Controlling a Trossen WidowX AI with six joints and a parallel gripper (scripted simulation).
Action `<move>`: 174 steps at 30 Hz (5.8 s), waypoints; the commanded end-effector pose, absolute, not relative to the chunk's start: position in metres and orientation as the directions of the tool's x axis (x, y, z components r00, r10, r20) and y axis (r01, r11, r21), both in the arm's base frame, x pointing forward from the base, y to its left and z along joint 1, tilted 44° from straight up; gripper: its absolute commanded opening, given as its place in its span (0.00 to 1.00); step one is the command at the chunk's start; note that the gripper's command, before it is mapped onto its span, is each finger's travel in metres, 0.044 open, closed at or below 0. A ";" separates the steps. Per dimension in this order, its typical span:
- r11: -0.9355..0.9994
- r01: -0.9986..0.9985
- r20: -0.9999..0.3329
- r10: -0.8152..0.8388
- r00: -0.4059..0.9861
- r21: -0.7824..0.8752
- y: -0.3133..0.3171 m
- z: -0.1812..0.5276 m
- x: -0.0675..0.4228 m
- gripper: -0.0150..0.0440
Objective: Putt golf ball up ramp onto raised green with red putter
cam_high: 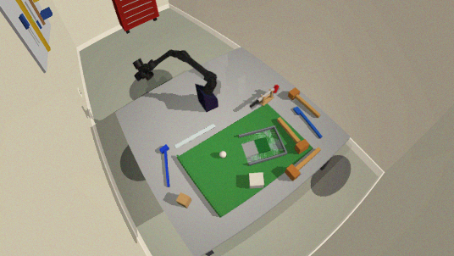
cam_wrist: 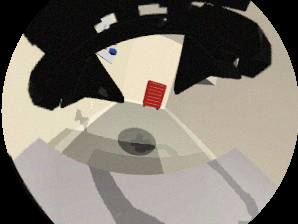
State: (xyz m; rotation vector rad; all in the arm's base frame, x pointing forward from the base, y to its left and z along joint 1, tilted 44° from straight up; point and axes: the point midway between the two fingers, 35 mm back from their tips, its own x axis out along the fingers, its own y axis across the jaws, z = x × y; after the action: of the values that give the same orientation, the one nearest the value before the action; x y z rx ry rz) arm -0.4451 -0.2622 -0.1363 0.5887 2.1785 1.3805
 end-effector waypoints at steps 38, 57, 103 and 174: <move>-0.764 0.638 -0.861 -0.387 -0.331 0.098 -0.466 -0.039 0.061 1.00; 0.721 0.672 -0.950 -0.060 0.307 0.171 -0.245 0.035 0.306 1.00; -0.082 -0.984 -0.512 0.859 0.011 -0.157 0.175 0.151 0.223 1.00; -0.093 -0.981 -0.521 0.854 0.008 -0.168 0.182 0.143 0.230 0.25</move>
State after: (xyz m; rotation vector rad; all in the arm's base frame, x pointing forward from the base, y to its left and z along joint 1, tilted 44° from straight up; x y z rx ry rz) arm 0.2268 0.1900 0.1285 -0.5758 0.3062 1.5701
